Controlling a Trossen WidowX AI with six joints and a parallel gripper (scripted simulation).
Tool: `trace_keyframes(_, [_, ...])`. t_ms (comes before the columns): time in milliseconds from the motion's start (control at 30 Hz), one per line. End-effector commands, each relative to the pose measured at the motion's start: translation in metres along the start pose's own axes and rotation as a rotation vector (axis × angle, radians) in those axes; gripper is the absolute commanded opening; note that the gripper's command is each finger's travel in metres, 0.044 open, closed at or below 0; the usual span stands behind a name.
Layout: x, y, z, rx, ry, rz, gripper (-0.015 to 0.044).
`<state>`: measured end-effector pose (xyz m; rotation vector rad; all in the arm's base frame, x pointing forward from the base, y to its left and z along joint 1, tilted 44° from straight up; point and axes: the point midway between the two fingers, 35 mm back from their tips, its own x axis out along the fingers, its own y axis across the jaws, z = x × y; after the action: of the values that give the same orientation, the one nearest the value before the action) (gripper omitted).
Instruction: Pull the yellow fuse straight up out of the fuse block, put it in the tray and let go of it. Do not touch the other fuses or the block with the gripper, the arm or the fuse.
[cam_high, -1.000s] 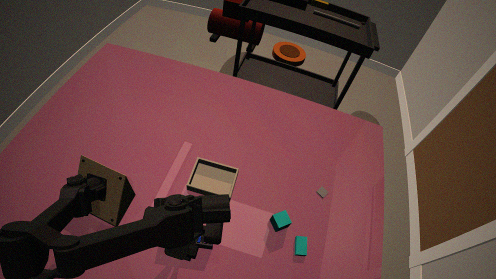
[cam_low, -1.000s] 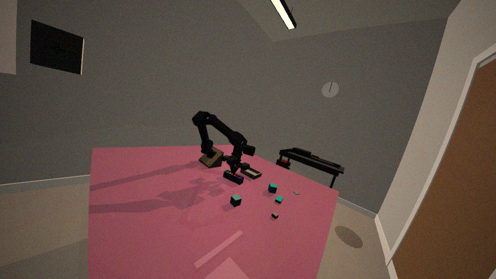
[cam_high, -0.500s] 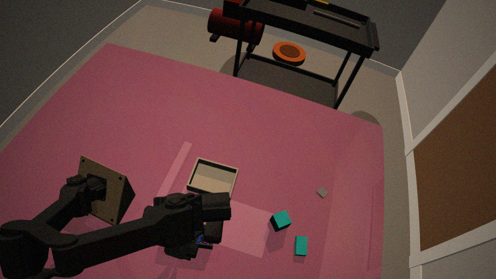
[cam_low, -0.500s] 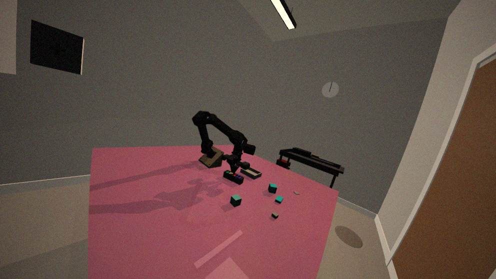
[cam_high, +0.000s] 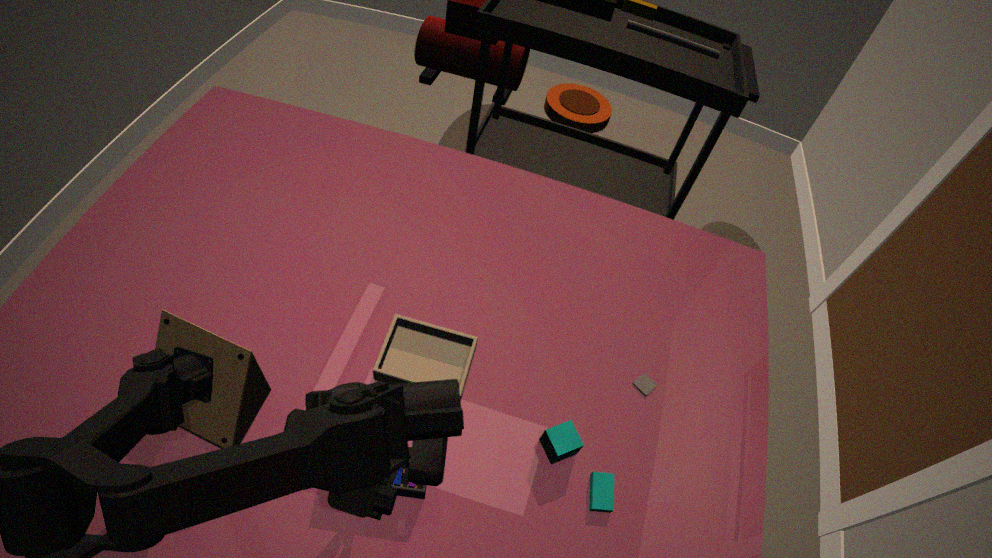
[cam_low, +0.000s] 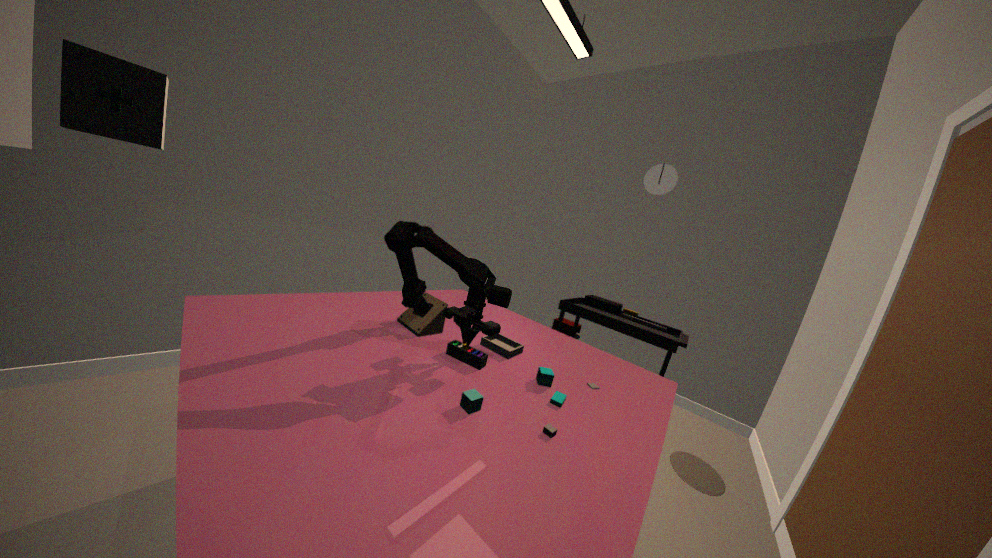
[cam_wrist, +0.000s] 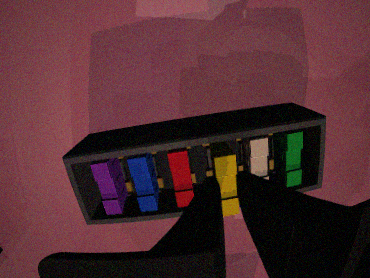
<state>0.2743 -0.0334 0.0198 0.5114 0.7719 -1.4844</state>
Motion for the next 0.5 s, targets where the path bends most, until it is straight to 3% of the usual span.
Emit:
trace_keyframes(0, [-0.0031, 0.001, -0.0004, 0.006, 0.004, 0.003, 0.0])
trace_keyframes(467, [-0.01, 0.0009, -0.0004, 0.005, 0.004, 0.003, 0.0])
